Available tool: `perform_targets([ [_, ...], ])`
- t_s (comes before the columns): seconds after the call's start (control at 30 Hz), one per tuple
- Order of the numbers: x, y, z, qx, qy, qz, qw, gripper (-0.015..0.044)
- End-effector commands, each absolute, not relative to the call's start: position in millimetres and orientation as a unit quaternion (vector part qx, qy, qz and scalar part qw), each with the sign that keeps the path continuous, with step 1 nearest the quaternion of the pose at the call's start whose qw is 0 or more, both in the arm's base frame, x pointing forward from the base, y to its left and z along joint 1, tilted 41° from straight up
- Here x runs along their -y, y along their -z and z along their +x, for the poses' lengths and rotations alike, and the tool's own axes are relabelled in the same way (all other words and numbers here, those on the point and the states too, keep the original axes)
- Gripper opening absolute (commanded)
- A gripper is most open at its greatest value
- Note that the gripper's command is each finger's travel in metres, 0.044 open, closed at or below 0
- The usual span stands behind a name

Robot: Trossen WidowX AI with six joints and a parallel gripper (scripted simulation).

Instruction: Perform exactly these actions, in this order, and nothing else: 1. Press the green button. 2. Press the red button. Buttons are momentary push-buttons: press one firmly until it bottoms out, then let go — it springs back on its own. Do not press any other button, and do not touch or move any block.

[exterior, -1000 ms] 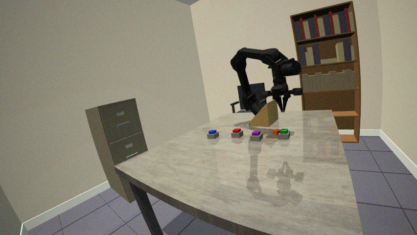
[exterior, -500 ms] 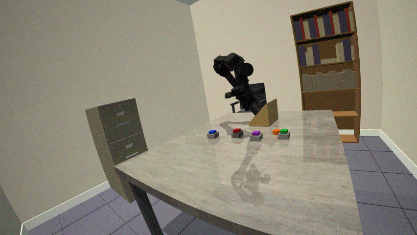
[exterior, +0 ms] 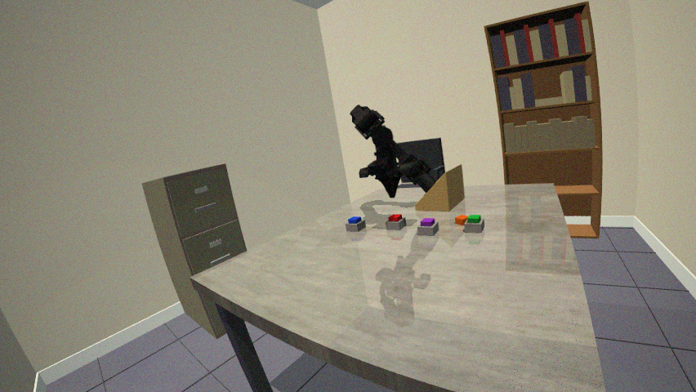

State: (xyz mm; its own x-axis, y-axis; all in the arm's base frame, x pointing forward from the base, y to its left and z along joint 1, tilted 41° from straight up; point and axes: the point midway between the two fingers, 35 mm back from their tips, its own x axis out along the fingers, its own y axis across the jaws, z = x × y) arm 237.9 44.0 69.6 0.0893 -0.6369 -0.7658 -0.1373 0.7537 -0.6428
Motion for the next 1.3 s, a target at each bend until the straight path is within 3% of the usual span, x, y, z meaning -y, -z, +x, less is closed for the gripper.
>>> perform_targets([
  [0.0, -18, -46, 236, -0.652, 0.19, -0.303, 0.668, 0.002],
  [1.27, 4, -21, 238, -0.652, 0.19, -0.304, 0.668, 0.002],
])
